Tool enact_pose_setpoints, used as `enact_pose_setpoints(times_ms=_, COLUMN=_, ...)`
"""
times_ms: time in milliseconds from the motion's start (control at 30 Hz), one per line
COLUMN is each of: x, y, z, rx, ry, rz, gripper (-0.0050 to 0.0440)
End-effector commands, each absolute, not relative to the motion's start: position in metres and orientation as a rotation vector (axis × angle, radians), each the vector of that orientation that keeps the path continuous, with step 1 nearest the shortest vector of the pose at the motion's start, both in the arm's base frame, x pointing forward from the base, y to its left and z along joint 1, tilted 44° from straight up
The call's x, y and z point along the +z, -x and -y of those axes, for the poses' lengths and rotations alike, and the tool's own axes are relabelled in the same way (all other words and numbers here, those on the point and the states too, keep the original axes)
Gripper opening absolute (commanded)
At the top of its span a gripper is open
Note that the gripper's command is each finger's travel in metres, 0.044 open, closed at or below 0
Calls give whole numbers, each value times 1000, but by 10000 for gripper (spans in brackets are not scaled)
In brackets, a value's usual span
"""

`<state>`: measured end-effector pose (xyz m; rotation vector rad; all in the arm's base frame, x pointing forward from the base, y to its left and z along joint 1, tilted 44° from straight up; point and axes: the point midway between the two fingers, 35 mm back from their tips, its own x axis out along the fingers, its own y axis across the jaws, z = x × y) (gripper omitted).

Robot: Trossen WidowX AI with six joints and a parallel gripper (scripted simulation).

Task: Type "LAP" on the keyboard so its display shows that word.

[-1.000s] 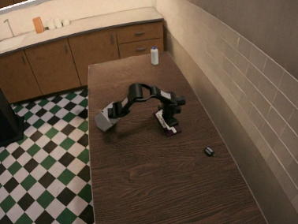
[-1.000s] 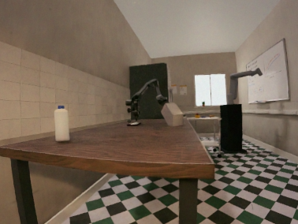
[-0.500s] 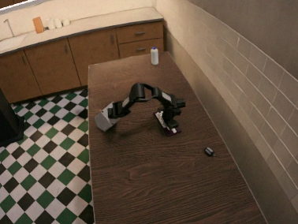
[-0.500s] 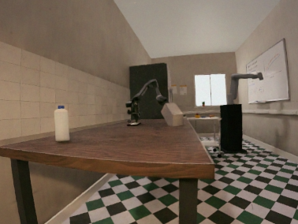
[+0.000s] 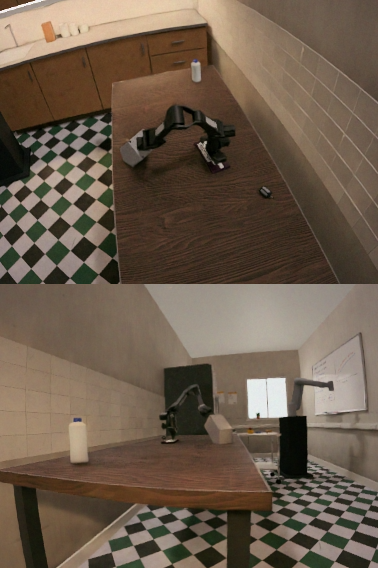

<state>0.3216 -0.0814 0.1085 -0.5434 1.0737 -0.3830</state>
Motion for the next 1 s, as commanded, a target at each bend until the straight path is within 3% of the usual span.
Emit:
enact_pose_setpoints(times_ms=0, x=114, y=-324, z=82, rx=-386, ry=539, rz=-1055, gripper=-50)
enact_pose_setpoints(times_ms=967, x=131, y=-319, z=73, rx=-393, ry=533, rz=-1037, gripper=-50)
